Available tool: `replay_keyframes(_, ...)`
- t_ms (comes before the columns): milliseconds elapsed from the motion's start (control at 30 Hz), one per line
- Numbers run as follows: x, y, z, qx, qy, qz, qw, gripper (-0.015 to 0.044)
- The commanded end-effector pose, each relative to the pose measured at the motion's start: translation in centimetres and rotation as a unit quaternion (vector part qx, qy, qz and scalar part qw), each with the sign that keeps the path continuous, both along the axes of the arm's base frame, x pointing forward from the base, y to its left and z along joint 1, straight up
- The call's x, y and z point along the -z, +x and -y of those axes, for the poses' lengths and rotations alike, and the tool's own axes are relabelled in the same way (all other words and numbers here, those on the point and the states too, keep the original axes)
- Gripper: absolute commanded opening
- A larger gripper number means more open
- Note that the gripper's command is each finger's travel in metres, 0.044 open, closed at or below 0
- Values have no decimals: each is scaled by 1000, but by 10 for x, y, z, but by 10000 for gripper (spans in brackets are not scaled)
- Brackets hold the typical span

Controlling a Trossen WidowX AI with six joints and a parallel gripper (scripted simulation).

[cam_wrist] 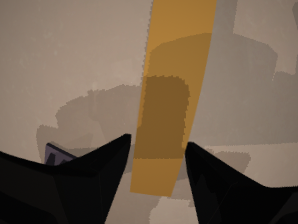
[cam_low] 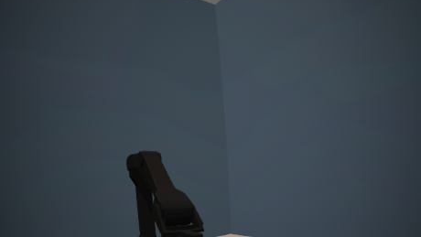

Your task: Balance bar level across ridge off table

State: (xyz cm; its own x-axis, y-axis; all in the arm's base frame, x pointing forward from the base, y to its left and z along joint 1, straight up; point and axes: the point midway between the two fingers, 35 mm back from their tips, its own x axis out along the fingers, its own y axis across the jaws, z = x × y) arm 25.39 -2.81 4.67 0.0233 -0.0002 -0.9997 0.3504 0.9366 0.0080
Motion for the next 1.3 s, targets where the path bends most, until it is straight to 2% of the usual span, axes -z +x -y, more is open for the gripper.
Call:
replay_keyframes(0, 0, 0, 0, 0, 0, 0, 1000, 125)
replay_keyframes(167, 0, 0, 0, 0, 0, 0, 1000, 91)
replay_keyframes(300, -6, 1, 0, 0, 0, 0, 1000, 0)
replay_keyframes(1267, -80, 2, 0, 3, -1, 1, 1000, 0)
